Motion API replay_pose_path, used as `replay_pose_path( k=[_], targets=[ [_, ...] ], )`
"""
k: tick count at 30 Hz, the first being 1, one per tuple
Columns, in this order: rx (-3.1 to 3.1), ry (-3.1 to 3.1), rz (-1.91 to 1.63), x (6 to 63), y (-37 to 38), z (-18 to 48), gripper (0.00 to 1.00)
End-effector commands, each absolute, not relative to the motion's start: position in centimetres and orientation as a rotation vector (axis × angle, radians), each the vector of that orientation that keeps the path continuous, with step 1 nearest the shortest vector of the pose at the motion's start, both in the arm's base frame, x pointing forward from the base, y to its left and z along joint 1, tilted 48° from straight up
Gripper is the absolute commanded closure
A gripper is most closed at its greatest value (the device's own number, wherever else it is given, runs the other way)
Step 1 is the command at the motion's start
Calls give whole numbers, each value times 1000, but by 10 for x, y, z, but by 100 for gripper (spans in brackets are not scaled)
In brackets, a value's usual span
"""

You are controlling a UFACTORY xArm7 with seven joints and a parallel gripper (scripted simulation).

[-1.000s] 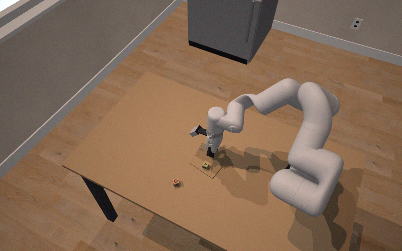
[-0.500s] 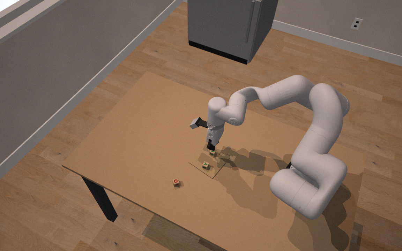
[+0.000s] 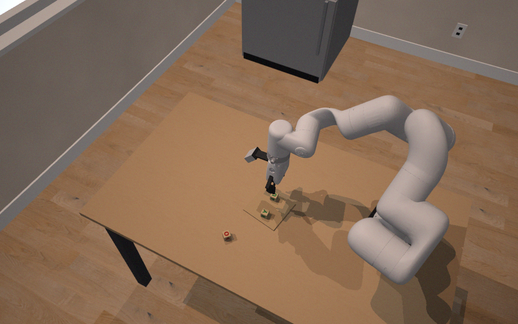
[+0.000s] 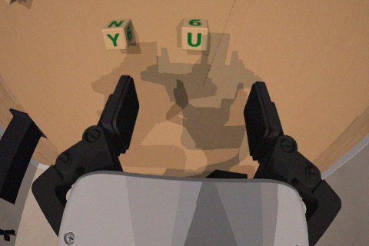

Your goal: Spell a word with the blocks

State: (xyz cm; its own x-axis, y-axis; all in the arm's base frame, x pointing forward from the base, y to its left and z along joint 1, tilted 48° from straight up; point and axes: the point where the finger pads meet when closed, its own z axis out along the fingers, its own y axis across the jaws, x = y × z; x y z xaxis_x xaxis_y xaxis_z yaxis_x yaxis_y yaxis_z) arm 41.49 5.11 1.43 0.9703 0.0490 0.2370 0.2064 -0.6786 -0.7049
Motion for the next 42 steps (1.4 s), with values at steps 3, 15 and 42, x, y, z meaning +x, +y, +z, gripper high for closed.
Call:
replay_pose_path(
  k=[3, 15, 42],
  targets=[
    [-2311, -176, -257, 416, 49, 15, 0],
    [-2311, -175, -257, 416, 49, 15, 0],
    [-2265, 505, 30, 457, 160, 137, 0]
  ],
)
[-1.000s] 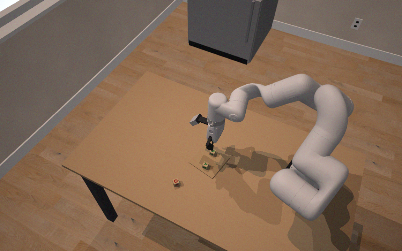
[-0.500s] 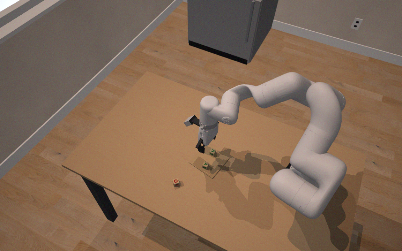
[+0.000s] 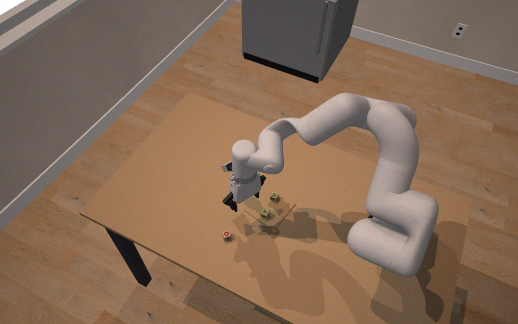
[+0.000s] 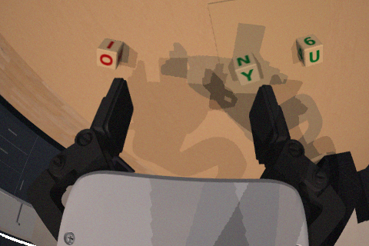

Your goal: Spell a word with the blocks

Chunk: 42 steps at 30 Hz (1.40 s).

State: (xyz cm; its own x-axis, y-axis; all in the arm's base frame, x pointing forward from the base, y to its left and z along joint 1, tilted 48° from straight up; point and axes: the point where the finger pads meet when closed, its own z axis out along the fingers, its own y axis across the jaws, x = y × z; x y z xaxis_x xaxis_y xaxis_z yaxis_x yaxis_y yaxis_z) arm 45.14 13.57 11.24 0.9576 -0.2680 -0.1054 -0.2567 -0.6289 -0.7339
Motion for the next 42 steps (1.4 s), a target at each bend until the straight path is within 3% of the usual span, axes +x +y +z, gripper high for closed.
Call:
replay_pose_path(
  k=[1, 13, 14, 42],
  targets=[
    [-2265, 505, 30, 457, 160, 137, 0],
    [-2201, 693, 132, 452, 212, 181, 0],
    [-2201, 693, 132, 452, 212, 181, 37],
    [-2201, 693, 132, 452, 212, 181, 37]
  ],
)
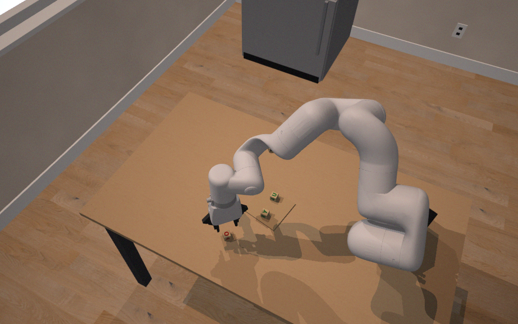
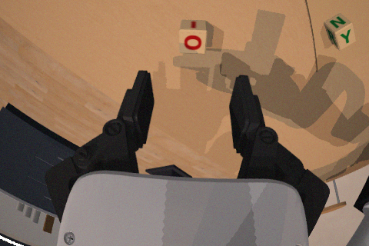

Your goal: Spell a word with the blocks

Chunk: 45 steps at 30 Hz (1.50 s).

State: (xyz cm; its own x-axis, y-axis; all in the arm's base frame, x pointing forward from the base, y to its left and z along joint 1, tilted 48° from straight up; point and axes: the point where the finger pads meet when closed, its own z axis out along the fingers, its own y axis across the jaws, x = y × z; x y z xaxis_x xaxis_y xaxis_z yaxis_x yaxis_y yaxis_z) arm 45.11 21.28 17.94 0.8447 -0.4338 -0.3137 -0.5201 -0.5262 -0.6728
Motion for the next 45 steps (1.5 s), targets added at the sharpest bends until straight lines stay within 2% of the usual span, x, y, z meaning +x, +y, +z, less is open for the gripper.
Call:
replay_pose_path(
  k=[1, 45],
  targets=[
    [-2201, 693, 132, 452, 212, 181, 37],
    [-2201, 693, 132, 457, 236, 158, 37]
  ],
)
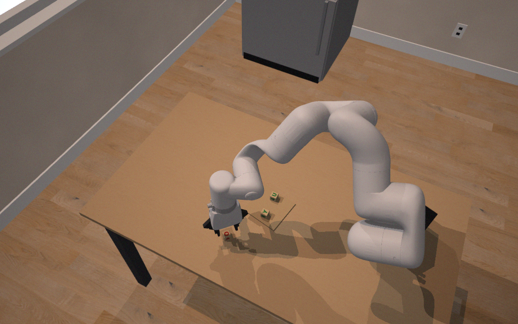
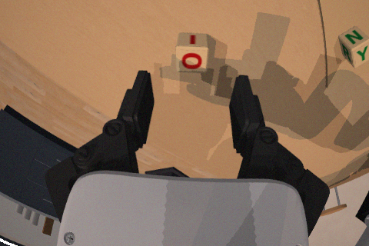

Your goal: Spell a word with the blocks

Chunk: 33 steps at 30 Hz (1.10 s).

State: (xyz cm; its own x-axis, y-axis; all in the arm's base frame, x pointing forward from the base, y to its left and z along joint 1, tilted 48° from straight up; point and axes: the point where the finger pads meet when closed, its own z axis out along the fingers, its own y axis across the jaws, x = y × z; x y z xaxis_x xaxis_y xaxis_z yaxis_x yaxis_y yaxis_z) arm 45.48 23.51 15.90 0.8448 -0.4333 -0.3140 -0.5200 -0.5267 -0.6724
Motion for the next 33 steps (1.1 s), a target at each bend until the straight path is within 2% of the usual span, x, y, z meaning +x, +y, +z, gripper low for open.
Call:
replay_pose_path(
  k=[1, 33],
  targets=[
    [-2201, 693, 132, 457, 237, 157, 37],
    [-2201, 693, 132, 459, 250, 146, 37]
  ],
)
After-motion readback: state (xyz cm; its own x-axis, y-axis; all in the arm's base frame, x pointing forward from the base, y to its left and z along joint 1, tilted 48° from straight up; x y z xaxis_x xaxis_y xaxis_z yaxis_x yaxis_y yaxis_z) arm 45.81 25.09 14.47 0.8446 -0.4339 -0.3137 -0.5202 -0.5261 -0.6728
